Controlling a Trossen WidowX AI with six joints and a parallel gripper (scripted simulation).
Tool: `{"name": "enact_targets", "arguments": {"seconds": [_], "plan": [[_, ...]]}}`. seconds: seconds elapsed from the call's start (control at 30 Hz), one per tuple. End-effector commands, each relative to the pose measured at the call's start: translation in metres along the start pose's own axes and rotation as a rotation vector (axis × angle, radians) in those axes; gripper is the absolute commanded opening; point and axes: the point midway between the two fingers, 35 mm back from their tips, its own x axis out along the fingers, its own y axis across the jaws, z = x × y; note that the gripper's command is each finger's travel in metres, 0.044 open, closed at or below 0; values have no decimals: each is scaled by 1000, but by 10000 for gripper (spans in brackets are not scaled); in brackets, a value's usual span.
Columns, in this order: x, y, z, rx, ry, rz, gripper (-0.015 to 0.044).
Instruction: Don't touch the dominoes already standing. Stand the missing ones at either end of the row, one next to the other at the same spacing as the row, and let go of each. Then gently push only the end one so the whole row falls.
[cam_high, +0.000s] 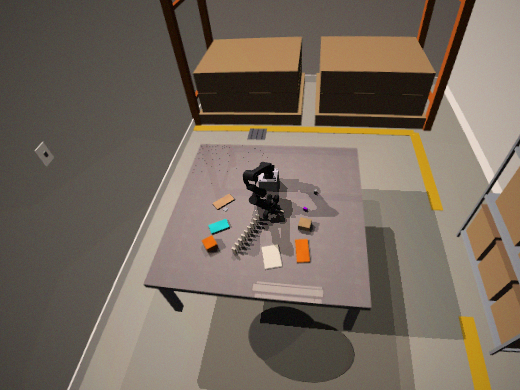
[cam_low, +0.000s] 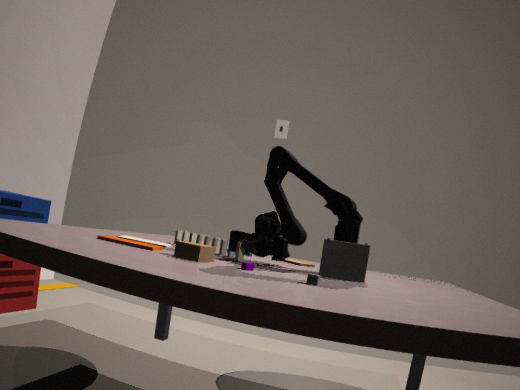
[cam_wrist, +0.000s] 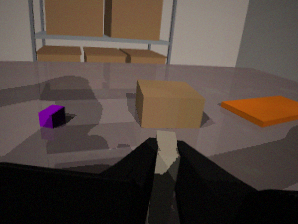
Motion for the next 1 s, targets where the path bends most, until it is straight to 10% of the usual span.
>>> {"name": "enact_targets", "arguments": {"seconds": [0.0,0.13,0.67,0.97], "plan": [[0,0,-2,-11,-3,5,30],[0,0,-2,-11,-3,5,30],[0,0,-1,-11,-3,5,440],[-3,0,47,-3,0,1,440]]}}
